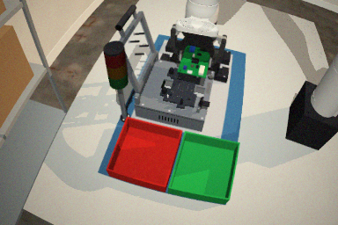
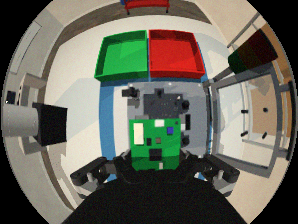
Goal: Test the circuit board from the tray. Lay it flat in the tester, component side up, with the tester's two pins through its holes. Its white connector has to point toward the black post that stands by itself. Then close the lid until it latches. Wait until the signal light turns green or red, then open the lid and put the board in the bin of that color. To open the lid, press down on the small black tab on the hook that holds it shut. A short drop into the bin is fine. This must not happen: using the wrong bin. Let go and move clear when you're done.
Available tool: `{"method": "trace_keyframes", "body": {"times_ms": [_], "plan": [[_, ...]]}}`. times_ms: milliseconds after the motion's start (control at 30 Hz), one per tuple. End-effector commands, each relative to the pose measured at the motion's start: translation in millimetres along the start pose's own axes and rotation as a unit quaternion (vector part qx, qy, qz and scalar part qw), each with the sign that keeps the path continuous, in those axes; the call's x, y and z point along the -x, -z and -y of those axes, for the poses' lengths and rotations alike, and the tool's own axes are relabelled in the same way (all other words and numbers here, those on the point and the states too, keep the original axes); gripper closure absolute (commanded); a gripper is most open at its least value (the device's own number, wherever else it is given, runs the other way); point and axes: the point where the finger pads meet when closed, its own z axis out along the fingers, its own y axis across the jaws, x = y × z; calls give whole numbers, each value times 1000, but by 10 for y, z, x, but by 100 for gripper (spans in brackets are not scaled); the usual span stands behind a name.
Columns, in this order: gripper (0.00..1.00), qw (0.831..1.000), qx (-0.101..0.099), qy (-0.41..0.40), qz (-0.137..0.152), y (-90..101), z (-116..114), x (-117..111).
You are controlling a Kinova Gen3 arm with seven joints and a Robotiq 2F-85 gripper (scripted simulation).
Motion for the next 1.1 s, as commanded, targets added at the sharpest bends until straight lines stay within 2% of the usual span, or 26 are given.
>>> {"method": "trace_keyframes", "body": {"times_ms": [0, 300, 1067], "plan": [[23, 1000, 1, 3, 3, 28, -78, -168], [23, 1000, 1, 3, 3, 50, -168, -424], [23, 1000, 0, 0, 3, 53, -174, -435]]}}
